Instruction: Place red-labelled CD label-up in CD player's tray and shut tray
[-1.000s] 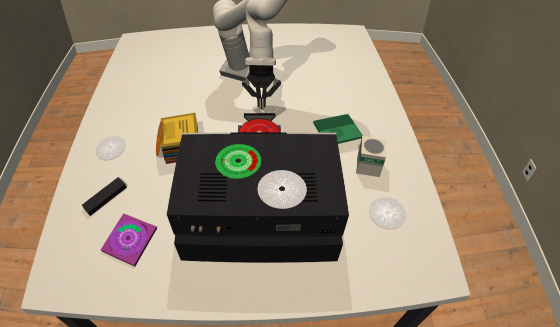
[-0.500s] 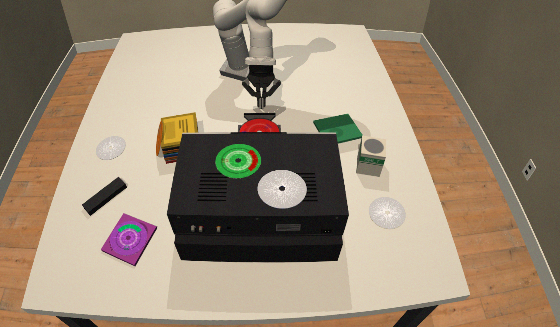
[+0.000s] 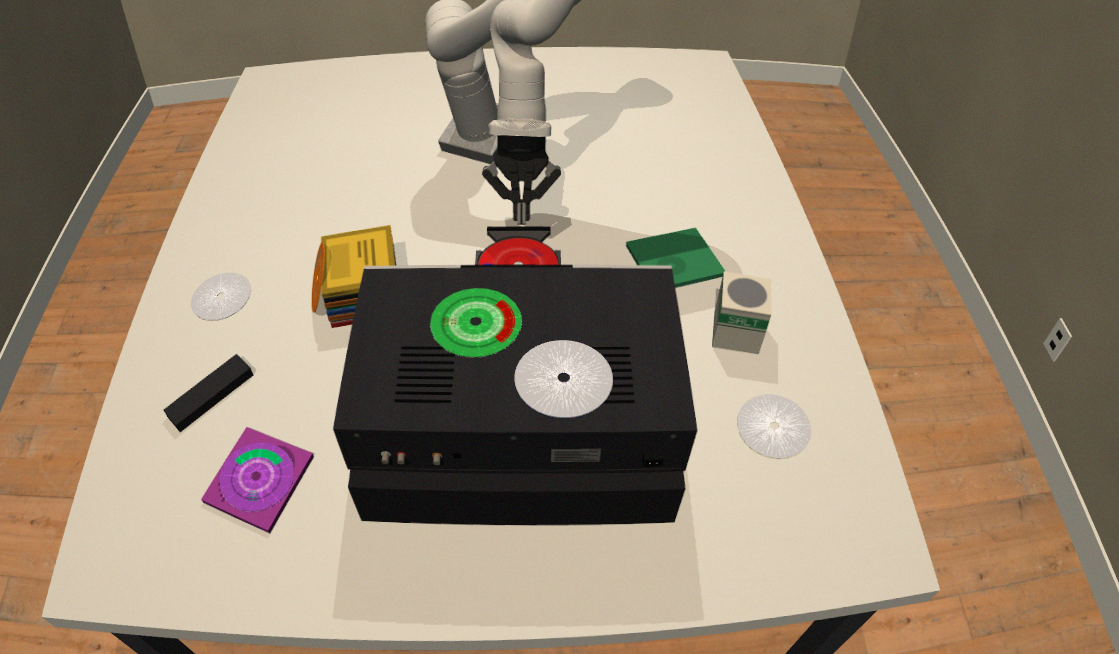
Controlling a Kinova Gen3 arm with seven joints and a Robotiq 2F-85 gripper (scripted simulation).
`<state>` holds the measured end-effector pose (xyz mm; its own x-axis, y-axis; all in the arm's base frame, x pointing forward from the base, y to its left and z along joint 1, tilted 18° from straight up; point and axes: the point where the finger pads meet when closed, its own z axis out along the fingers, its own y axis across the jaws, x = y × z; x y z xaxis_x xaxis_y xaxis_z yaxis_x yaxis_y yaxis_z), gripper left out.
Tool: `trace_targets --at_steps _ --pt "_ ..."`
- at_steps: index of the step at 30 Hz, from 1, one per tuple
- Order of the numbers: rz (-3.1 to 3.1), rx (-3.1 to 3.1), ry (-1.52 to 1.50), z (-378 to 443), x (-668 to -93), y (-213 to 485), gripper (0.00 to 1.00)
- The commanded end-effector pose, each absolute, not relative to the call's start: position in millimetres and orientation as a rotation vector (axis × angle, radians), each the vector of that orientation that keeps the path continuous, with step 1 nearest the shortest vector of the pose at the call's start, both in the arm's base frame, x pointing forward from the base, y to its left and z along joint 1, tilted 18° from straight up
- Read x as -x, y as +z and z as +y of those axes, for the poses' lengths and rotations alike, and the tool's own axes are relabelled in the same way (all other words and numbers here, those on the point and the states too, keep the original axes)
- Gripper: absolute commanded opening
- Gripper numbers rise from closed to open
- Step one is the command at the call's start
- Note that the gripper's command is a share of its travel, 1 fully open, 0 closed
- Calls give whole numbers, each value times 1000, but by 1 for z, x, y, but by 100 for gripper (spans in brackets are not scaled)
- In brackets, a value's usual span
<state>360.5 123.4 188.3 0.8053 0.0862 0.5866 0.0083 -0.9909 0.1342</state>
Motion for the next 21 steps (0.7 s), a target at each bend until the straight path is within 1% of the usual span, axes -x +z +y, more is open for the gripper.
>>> trace_targets --at_steps 1,21 --pt "79 -2867 944 124 -368 190 10" --pt "79 -2867 943 124 -425 206 10"
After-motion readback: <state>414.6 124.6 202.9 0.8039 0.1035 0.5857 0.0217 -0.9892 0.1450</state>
